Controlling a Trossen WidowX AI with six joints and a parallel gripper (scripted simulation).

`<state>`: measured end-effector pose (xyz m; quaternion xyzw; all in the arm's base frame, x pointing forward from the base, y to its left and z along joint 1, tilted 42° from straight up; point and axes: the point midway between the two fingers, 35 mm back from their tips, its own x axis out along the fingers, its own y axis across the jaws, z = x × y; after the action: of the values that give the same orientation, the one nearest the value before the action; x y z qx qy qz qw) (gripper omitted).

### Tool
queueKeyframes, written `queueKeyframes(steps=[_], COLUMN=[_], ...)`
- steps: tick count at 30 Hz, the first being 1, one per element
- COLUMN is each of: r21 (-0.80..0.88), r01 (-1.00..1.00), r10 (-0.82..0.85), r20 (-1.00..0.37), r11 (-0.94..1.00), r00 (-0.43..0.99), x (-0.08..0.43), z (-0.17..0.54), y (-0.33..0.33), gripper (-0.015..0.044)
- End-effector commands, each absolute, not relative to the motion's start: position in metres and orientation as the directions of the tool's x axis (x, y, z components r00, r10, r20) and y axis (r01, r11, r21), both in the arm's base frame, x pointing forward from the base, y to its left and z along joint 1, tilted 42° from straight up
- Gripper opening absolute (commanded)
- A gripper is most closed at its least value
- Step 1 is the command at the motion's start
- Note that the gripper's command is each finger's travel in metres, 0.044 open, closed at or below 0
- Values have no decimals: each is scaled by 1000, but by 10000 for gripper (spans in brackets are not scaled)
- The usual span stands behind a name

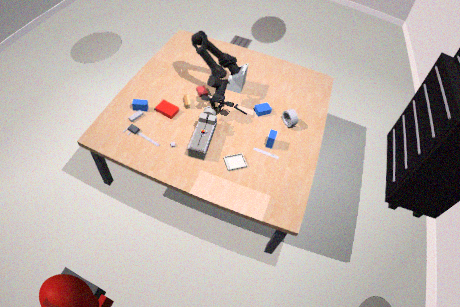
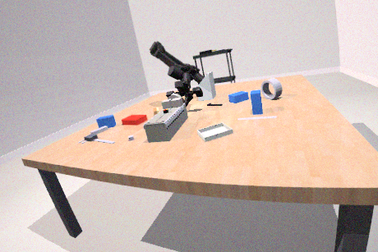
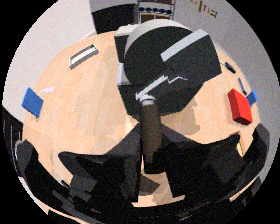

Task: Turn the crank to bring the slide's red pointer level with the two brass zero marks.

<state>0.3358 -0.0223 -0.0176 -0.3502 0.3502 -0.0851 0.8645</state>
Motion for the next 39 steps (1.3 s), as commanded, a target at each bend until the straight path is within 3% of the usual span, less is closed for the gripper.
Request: queueKeyframes(steps=[1, 39], r21=[-662, -661], r01=[-116, -116], r10=[-376, -375], r20=[-551, -552], r11=[741, 742], r00=[745, 745], x=[334, 333], z=[-18, 10], y=[-13, 9], gripper=[0, 0])
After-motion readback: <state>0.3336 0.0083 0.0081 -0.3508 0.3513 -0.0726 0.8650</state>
